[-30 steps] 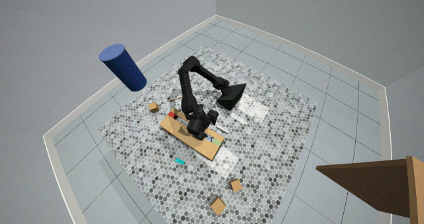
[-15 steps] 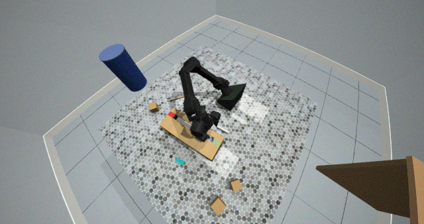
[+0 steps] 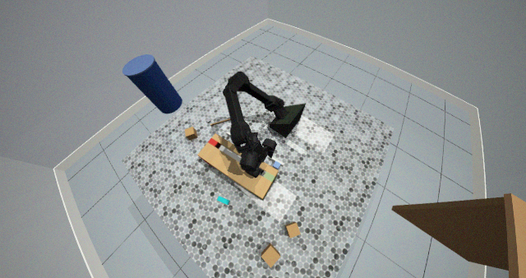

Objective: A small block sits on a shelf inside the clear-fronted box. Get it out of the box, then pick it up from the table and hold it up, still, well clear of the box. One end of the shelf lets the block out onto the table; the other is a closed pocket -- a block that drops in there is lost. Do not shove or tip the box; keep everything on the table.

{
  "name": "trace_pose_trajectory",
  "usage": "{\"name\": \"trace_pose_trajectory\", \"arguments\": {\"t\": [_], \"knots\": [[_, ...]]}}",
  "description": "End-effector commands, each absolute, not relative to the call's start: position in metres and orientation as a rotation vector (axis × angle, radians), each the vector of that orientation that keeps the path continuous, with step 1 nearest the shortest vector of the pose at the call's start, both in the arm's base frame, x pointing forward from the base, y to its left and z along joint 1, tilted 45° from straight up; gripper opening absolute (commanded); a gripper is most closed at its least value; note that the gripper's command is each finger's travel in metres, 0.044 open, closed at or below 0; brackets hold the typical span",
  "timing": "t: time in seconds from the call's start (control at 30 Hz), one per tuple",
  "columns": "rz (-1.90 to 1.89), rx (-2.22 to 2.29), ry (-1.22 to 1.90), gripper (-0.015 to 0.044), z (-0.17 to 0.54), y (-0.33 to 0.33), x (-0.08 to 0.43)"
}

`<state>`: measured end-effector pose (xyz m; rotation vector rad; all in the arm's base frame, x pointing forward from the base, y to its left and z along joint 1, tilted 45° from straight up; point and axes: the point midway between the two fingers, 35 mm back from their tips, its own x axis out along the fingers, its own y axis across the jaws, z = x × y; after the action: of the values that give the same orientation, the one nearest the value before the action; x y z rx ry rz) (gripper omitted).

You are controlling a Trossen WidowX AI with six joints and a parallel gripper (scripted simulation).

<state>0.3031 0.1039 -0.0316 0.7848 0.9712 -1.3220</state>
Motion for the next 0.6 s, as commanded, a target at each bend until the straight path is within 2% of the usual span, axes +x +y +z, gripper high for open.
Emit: {"name": "trace_pose_trajectory", "arguments": {"t": [0.0, 0.13, 0.4, 0.53, 0.57], "knots": [[-1.318, 0.795, 0.971, 0.0400, -0.018, 0.120, 0.305], [-1.317, 0.790, 0.972, 0.0400, 0.010, 0.144, 0.302], [-1.310, 0.782, 0.973, 0.0400, 0.009, 0.142, 0.302], [-1.131, 0.683, 1.039, 0.0295, 0.016, 0.158, 0.310], [-1.082, 0.613, 1.072, 0.0285, 0.015, 0.158, 0.309]]}}
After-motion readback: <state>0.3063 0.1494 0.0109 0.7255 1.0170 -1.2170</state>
